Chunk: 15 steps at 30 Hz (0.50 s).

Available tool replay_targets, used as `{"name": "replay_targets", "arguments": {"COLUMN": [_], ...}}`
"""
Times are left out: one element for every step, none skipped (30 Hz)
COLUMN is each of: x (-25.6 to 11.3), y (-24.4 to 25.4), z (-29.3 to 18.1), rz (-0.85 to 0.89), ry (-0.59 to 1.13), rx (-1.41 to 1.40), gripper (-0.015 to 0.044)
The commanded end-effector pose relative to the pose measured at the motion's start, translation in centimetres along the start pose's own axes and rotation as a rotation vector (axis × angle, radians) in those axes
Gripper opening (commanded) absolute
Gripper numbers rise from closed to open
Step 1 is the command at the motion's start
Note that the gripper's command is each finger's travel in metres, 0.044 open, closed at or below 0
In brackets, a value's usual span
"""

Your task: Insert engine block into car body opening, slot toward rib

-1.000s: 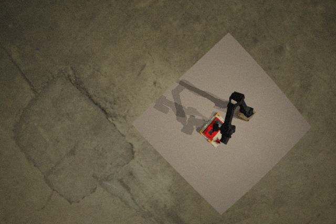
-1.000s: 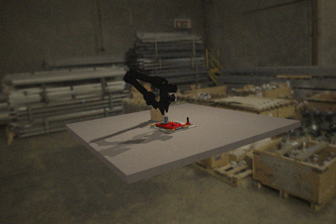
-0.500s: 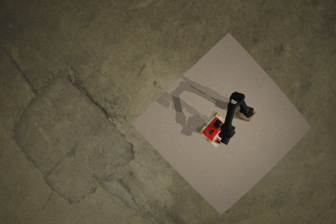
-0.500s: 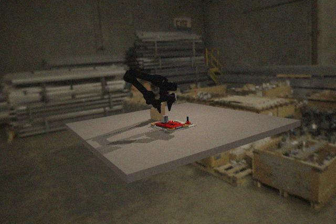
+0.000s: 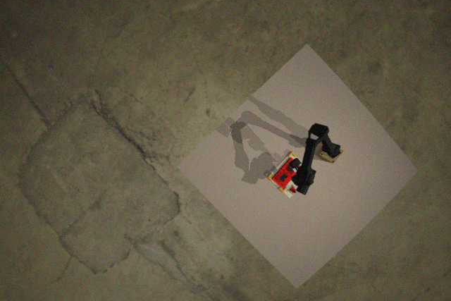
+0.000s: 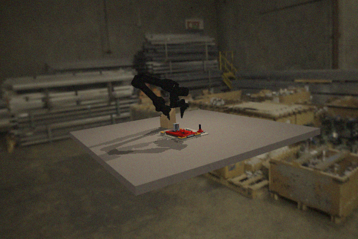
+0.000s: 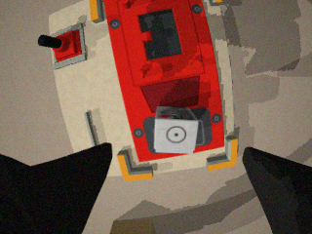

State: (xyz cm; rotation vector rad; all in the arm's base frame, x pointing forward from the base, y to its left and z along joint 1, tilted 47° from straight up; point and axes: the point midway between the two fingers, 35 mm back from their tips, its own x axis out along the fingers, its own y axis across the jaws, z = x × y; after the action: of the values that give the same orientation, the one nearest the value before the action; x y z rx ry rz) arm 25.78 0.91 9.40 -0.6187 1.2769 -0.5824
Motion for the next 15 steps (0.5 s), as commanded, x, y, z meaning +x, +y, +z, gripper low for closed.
{"name": "replay_targets", "arguments": {"x": [0.1, 0.4, 1.0, 1.3, 1.5, 1.5, 1.6, 1.7, 1.9, 2.0, 2.2, 2.4, 2.5, 2.7, 2.8], "y": [0.1, 0.1, 0.1, 0.1, 0.0, 0.0, 0.1, 0.1, 0.1, 0.1, 0.1, 0.1, 0.1, 0.1, 0.1], "z": [-0.1, -0.1, -0.1, -0.1, -0.1, -0.1, -0.1, -0.1, -0.1, -0.1, -0.1, -0.1, -0.1, -0.1, 0.0], "rz": [0.003, 0.003, 0.003, 0.003, 0.003, 0.003, 0.003, 0.003, 0.003, 0.004, 0.004, 0.004, 0.004, 0.004, 0.004], "ry": [0.002, 0.002, 0.002, 0.002, 0.002, 0.002, 0.002, 0.002, 0.002, 0.002, 0.002, 0.002, 0.002, 0.002, 0.002], "rx": [0.008, 0.008, 0.008, 0.008, 0.008, 0.008, 0.008, 0.008, 0.008, 0.008, 0.008, 0.008, 0.008, 0.008, 0.008], "gripper": [0.044, 0.044, 0.044, 0.044, 0.044, 0.044, 0.044, 0.044, 0.044, 0.044, 0.044, 0.044, 0.044, 0.044, 0.044]}}
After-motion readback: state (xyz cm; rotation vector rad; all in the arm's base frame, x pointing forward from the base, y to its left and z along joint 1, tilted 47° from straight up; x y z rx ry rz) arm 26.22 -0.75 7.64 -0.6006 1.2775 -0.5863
